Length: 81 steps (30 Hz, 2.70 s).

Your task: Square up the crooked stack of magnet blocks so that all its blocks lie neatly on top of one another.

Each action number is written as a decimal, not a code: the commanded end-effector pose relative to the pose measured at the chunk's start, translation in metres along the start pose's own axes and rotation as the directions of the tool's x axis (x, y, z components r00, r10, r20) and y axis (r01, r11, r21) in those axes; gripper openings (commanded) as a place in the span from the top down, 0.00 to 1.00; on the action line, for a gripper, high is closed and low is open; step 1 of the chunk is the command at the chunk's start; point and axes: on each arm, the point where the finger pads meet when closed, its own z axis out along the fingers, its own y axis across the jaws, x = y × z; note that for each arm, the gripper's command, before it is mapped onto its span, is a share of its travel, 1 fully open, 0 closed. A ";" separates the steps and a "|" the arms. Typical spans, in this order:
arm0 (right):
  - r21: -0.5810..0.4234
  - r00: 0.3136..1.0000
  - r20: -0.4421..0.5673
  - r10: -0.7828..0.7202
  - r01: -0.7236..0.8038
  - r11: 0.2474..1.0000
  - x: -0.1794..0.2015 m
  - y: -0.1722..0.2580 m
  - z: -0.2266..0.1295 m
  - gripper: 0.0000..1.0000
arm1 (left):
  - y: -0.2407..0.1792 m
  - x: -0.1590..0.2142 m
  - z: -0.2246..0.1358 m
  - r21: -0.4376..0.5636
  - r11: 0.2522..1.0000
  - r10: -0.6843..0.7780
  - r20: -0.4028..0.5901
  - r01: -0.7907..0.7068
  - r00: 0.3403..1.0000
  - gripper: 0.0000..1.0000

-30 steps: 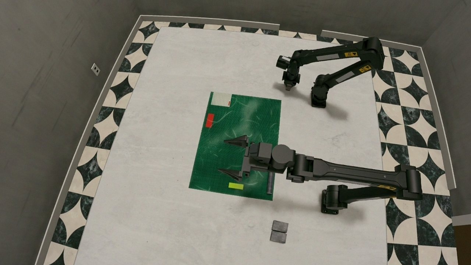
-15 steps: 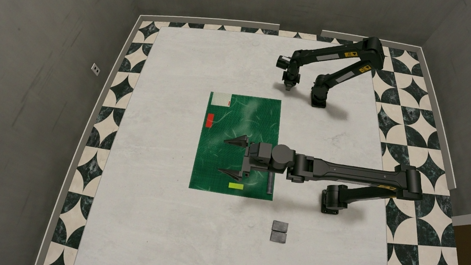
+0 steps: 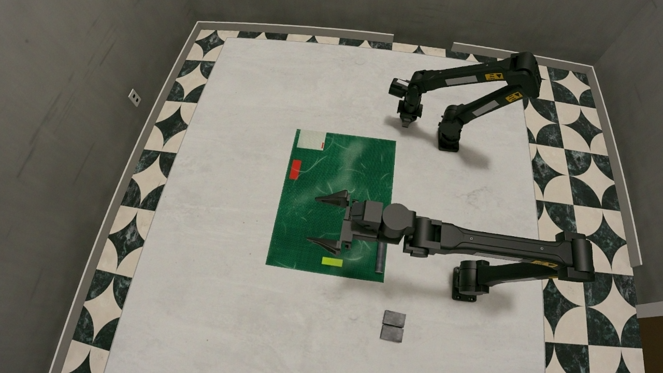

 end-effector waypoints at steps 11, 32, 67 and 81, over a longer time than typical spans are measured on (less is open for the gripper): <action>-0.029 1.000 0.003 -0.005 0.005 1.000 0.000 0.010 -0.006 0.40 | -0.002 -0.026 -0.001 0.004 1.000 -0.016 0.048 0.016 0.999 0.00; -0.002 1.000 -0.004 -0.007 0.007 1.000 0.000 0.006 -0.016 0.40 | -0.002 -0.026 -0.001 0.004 1.000 -0.016 0.048 0.016 0.999 0.00; -0.009 1.000 -0.002 -0.004 0.004 1.000 0.000 0.007 -0.017 0.72 | -0.002 -0.026 -0.001 0.004 1.000 -0.016 0.048 0.016 0.999 0.00; -0.009 1.000 -0.002 -0.004 0.004 1.000 0.000 0.007 -0.017 0.72 | -0.002 -0.026 -0.001 0.004 1.000 -0.016 0.048 0.016 0.999 0.00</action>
